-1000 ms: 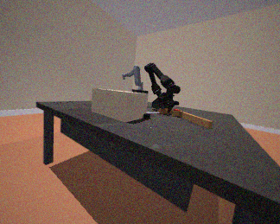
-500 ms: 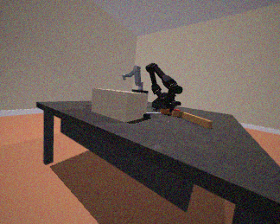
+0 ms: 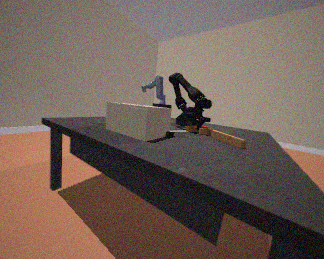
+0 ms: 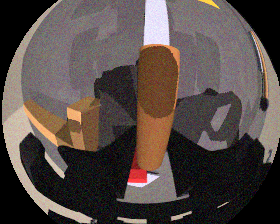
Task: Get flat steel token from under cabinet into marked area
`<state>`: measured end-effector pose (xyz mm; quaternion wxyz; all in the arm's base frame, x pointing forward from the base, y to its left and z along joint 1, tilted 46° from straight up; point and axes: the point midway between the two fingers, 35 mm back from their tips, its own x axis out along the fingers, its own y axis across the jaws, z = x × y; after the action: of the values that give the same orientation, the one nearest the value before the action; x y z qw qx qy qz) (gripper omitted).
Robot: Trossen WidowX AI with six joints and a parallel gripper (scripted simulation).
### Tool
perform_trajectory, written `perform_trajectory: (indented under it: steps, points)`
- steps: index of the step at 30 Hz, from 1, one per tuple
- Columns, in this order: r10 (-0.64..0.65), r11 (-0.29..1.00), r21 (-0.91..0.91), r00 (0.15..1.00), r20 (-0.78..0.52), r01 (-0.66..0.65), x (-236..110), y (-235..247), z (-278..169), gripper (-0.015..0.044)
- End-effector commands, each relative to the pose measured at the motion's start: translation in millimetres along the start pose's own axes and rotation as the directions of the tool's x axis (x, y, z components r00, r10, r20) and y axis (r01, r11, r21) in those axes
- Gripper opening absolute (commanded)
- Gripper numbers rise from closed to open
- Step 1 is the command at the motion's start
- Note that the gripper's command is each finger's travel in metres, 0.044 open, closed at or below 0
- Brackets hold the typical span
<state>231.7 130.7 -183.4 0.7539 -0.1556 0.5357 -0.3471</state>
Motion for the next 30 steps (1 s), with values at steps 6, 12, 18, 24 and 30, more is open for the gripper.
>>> perform_trajectory:
  steps: [6, 12, 18, 24, 30]
  points:
    - [0.002, 0.998, -0.065, 1.000, 0.002, -0.001, -0.6, 0.4, 0.2, 0.0000]
    - [0.000, 0.998, -0.056, 1.000, 0.000, 0.000, -0.1, 0.1, -0.1, 0.0105]
    - [0.001, 0.998, -0.055, 1.000, 0.000, -0.001, -0.1, 0.3, 0.0, 0.0200]
    - [0.001, 0.998, -0.056, 1.000, 0.002, -0.001, -0.1, 0.3, -0.3, 0.0270]
    - [0.001, 0.999, -0.054, 1.000, 0.002, -0.001, 1.4, 0.7, 0.1, 0.0270]
